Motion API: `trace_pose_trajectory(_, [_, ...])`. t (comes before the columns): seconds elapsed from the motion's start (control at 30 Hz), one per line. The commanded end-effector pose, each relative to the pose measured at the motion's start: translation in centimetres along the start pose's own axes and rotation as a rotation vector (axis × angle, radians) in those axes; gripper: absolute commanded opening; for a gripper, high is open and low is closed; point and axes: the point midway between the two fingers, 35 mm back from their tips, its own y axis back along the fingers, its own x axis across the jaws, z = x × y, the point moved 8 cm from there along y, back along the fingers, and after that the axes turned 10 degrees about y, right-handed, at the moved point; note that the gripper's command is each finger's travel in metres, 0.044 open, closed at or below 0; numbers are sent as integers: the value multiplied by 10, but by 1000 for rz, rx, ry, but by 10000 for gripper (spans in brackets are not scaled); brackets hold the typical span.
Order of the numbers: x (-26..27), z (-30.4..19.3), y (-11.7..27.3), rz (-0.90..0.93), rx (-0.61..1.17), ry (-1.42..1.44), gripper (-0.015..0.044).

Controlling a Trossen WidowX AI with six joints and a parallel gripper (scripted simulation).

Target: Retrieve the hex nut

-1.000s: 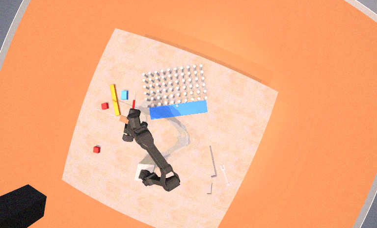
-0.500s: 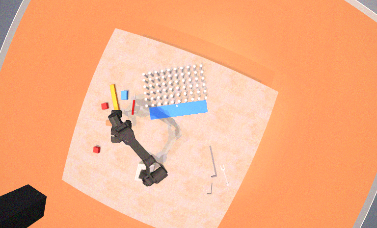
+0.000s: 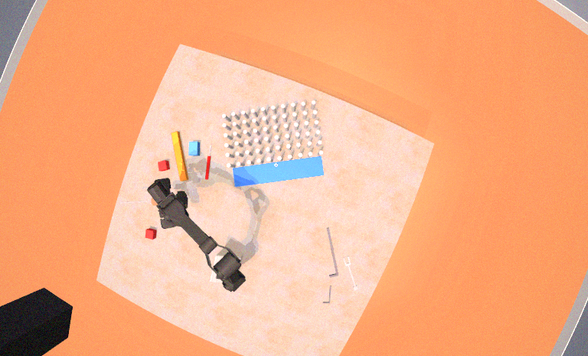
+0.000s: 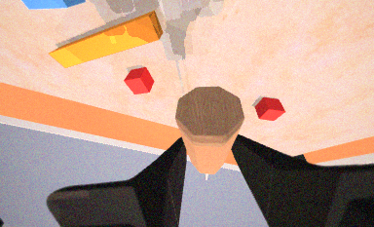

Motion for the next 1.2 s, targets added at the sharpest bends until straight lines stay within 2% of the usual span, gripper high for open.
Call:
trace_pose_trajectory(0.0, [3,-1,0,6,9,-6,0])
trace_pose_trajectory(1.17, [0,25,-42,7,7,-6,0])
